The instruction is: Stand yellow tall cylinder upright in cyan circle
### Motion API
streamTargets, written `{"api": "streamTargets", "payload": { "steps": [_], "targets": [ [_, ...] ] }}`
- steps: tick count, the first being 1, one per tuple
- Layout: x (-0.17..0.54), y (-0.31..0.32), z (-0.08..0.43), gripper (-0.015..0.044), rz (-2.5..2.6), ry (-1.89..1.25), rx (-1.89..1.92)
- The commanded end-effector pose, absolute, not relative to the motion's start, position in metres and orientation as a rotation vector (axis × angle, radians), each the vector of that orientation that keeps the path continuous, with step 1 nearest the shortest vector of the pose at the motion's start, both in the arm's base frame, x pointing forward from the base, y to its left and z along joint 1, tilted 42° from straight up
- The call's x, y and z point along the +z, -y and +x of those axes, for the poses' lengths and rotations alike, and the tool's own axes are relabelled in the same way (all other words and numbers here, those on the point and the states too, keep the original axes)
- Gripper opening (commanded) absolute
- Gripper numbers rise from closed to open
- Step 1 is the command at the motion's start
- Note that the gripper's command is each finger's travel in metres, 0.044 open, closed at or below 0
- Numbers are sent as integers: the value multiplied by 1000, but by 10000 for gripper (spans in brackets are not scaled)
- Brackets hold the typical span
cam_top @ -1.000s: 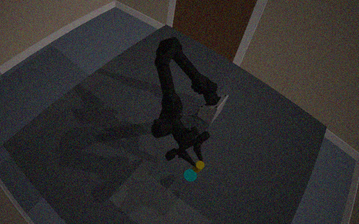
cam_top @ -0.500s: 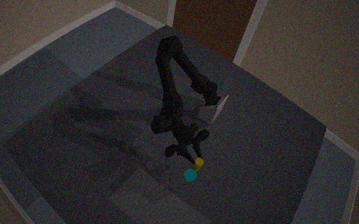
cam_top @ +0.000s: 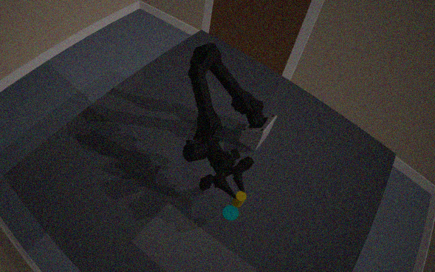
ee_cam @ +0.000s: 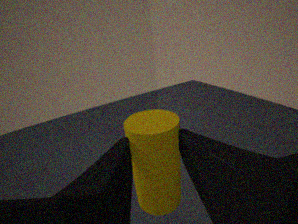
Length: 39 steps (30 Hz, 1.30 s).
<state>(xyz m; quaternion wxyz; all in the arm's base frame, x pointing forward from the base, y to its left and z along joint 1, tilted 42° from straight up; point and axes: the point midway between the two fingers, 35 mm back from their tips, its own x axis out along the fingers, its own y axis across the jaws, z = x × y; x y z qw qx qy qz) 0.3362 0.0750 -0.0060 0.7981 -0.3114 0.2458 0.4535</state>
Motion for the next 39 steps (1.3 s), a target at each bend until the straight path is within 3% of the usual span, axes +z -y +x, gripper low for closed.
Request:
{"api": "streamTargets", "payload": {
  "steps": [1, 21, 39],
  "targets": [
    [-6, -74, 337, 105, -673, -515, 978],
    [-69, -17, 331, 105, -675, -519, 978],
    [-84, -2, 328, 105, -673, -535, 972]
  ]
}}
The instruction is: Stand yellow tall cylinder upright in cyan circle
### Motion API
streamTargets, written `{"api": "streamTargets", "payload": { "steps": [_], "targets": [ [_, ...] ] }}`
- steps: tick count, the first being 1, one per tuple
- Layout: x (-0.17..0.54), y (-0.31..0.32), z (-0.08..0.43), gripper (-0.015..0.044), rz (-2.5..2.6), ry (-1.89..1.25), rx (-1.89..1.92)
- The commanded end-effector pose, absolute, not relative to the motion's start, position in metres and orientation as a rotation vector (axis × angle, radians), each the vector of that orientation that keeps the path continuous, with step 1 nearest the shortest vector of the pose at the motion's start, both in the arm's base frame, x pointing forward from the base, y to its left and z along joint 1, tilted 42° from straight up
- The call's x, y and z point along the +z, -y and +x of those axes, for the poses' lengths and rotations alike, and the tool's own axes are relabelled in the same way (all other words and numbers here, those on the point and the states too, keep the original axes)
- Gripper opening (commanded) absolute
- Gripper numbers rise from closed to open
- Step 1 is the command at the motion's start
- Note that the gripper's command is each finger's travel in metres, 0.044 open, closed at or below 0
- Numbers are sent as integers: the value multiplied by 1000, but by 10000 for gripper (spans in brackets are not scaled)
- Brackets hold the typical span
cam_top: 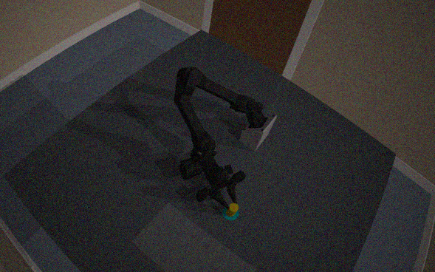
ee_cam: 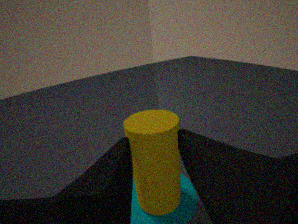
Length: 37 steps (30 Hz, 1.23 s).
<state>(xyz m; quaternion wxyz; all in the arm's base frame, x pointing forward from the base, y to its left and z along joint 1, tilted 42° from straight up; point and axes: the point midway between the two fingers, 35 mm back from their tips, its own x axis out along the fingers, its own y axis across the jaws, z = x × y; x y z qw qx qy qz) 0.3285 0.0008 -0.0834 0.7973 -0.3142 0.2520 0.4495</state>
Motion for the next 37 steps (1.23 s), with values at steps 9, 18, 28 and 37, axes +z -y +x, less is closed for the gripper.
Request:
{"api": "streamTargets", "payload": {
  "steps": [9, 18, 28, 37],
  "targets": [
    [-84, -2, 328, 315, -673, -535, 972],
    [-80, -5, 329, 400, -673, -535, 973],
    [-27, -55, 336, 400, -675, -520, 977],
    [-36, -70, 347, 400, -641, -735, 965]
  ]
}}
